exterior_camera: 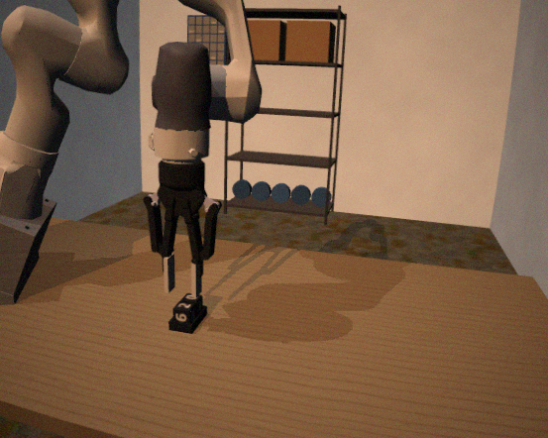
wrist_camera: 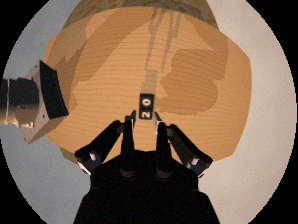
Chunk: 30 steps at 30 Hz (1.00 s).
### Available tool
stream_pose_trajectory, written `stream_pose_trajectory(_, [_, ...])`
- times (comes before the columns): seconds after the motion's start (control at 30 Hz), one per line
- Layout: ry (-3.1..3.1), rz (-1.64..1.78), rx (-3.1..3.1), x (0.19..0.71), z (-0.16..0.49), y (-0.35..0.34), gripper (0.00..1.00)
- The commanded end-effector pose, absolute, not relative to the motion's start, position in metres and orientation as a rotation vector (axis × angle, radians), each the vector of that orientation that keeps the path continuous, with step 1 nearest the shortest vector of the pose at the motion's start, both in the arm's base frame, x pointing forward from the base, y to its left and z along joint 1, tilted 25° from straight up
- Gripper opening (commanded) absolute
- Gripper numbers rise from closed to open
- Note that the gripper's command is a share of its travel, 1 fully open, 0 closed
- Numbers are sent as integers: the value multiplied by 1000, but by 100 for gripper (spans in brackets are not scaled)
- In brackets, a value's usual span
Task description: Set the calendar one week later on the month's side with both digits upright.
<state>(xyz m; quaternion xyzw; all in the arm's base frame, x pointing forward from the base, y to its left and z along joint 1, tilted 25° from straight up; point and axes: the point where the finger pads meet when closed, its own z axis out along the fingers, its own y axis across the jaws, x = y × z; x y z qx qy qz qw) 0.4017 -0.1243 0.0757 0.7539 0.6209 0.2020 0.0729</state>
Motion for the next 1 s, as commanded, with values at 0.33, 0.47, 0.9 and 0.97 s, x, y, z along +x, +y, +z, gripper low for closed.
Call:
stream_pose_trajectory(0.33, [1878, 598, 2230, 408, 65, -126, 29])
stream_pose_trajectory(0.47, [1878, 598, 2230, 409, 63, -125, 29])
stream_pose_trajectory(0.9, [1878, 598, 2230, 410, 62, -125, 29])
stream_pose_trajectory(0.97, [1878, 598, 2230, 410, 62, -125, 29])
